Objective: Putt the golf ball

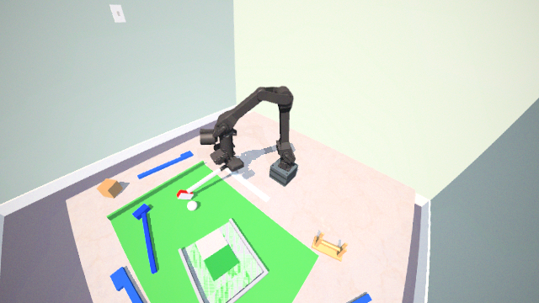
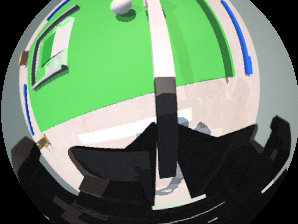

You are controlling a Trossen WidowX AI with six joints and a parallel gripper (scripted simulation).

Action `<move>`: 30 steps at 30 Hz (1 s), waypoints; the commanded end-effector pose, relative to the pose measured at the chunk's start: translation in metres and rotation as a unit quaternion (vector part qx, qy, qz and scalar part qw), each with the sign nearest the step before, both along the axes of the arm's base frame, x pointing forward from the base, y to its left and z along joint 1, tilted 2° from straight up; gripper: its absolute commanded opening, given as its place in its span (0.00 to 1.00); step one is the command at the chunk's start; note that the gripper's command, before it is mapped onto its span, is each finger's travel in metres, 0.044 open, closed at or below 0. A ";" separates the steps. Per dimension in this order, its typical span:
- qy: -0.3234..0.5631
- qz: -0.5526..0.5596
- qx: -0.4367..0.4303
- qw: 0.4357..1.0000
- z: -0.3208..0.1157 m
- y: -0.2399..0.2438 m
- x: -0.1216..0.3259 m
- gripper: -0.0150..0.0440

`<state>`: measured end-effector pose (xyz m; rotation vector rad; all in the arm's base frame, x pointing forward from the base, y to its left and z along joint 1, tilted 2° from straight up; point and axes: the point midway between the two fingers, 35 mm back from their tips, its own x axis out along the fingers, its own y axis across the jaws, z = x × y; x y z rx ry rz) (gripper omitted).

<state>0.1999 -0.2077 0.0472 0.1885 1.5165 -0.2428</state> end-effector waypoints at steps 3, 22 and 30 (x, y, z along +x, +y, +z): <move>-0.001 -0.002 -0.003 1.000 -0.008 -0.001 0.000 0.25; 0.000 -0.002 -0.004 1.000 -0.008 -0.029 -0.008 0.25; 0.001 -0.003 0.000 1.000 -0.009 -0.027 -0.009 0.25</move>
